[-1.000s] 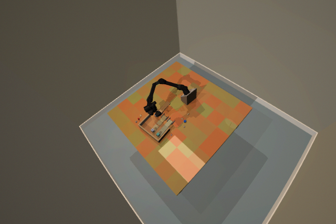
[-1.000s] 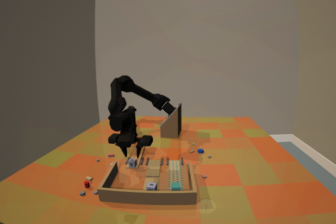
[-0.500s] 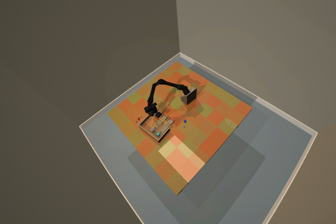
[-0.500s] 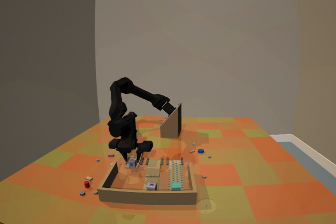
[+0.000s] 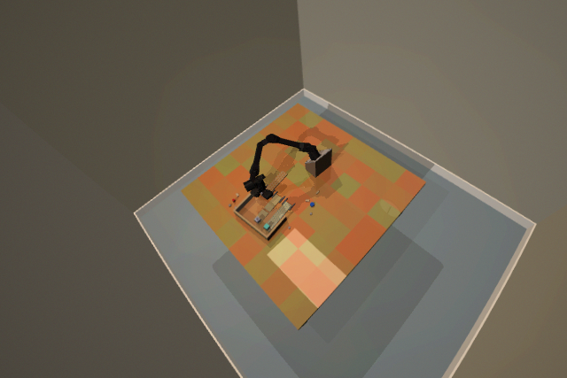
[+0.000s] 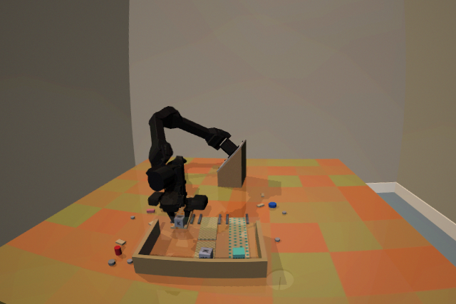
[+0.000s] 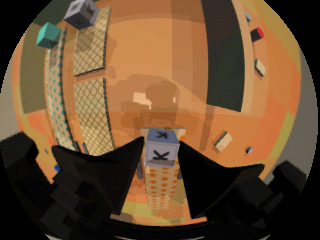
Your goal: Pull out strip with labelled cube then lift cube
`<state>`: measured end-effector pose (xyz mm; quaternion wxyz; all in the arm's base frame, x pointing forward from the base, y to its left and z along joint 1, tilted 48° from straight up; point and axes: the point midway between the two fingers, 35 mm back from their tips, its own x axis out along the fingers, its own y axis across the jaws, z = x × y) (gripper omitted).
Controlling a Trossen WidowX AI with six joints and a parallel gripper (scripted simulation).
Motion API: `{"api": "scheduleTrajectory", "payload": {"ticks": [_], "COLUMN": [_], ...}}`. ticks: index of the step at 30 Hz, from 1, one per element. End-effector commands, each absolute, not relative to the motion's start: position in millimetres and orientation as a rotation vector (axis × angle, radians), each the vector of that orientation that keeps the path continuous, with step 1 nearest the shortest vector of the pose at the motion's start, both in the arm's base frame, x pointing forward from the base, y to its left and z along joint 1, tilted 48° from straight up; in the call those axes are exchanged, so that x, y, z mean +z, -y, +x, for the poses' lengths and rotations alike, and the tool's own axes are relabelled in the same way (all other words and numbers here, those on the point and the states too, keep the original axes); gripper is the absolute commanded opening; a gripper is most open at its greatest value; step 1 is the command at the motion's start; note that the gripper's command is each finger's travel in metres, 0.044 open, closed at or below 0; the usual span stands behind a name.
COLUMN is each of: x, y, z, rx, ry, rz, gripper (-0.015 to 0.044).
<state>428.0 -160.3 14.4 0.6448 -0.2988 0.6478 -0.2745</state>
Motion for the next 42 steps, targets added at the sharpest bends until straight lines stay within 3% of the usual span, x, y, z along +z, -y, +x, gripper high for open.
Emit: {"api": "scheduleTrajectory", "payload": {"ticks": [1,6,10,42], "x": [14.5,14.5,15.2,20.4], "y": [160.1,160.1,158.1,108.3], "z": [428.1,428.1,426.0,327.4], "rx": [-0.625,-0.625,-0.624,-0.616], "ry": [-1.474,-1.474,-1.475,-1.487], "rz": [-0.68,-0.68,-0.68,-0.684], "gripper": [0.0138,0.0105,0.0,0.0]}}
